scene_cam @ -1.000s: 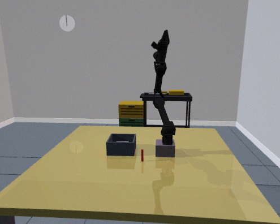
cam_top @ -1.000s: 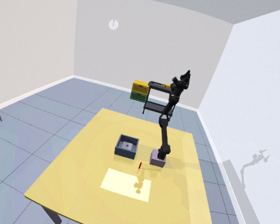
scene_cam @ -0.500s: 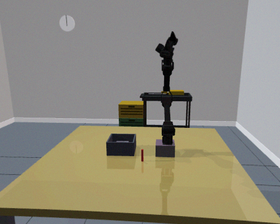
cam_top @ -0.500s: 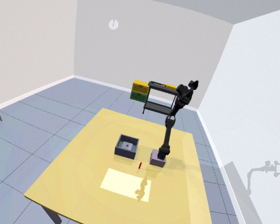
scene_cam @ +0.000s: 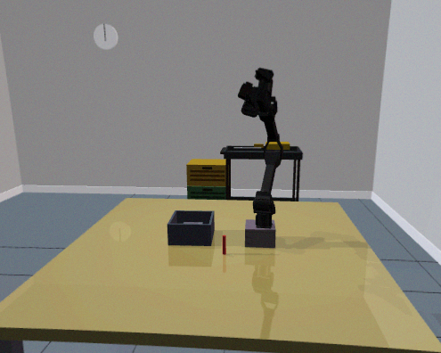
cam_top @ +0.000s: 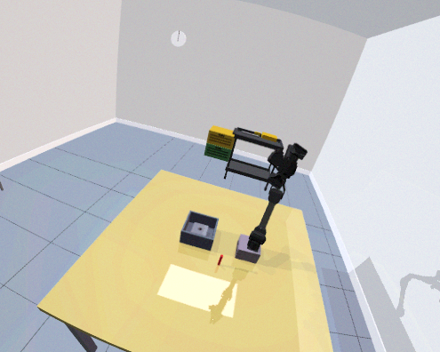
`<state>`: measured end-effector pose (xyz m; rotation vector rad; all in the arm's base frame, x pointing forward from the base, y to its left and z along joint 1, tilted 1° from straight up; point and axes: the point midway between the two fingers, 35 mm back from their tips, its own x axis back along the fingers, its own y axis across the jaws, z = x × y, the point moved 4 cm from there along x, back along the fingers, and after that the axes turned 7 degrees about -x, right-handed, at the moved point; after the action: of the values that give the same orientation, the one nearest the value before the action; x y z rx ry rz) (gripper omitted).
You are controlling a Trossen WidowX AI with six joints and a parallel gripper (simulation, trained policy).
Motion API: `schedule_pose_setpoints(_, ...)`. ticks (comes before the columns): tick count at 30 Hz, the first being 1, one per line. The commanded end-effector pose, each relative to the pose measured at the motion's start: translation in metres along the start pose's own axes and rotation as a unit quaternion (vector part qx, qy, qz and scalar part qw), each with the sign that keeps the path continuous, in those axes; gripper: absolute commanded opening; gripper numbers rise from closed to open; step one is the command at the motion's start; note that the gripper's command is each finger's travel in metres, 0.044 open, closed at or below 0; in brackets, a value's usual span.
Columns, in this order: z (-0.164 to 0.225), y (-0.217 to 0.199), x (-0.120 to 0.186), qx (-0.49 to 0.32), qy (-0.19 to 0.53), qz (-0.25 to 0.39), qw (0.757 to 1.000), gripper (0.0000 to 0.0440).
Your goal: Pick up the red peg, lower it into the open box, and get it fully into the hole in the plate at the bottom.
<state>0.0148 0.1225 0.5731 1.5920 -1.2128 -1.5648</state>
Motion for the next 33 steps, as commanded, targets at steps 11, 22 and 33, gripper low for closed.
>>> schedule_pose_setpoints(11,-0.034,-0.121,-0.018,-0.001,-0.098,0.227,0.969,0.044)
schedule_pose_setpoints(22,-0.067,-0.207,0.005,-0.027,-0.174,0.389,0.904,0.044)
schedule_pose_setpoints(33,-0.088,-0.281,0.051,-0.071,-0.227,0.54,0.808,0.044)
